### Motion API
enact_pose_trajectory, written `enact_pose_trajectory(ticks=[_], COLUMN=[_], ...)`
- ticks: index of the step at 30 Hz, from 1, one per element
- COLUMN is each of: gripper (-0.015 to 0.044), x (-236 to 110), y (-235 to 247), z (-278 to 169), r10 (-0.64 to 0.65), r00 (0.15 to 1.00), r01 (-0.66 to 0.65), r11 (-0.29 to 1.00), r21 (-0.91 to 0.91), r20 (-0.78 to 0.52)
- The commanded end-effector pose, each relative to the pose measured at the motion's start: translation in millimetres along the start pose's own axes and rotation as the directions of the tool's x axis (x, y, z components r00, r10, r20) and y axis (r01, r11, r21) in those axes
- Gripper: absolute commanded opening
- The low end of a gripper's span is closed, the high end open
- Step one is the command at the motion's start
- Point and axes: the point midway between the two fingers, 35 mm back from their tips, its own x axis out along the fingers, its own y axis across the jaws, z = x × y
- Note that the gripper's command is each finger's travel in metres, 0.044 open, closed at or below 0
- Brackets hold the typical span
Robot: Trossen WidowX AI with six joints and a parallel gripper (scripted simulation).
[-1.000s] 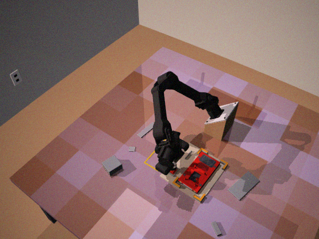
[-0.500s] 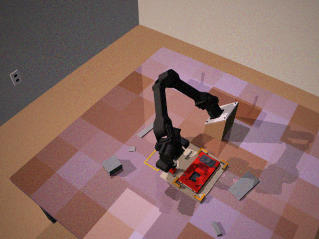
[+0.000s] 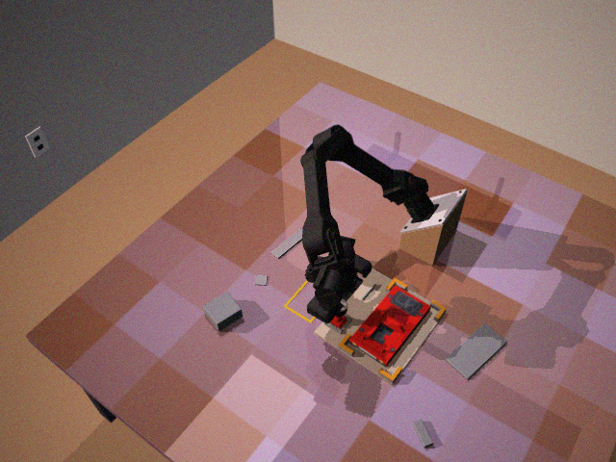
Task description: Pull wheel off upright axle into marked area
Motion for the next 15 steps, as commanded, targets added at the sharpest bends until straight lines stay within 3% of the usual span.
enact_pose_trajectory(ticks=[1,15], gripper=[0.0000,0.0000], x=[-2.8,-7.4], y=[1.1,0.9], z=[-0.2,-0.2], r10=[0.004,0.005], r00=[1.000,1.000], r01=[-0.004,-0.005], r11=[1.000,1.000], r21=[0.006,0.005], r20=[-0.003,-0.002])
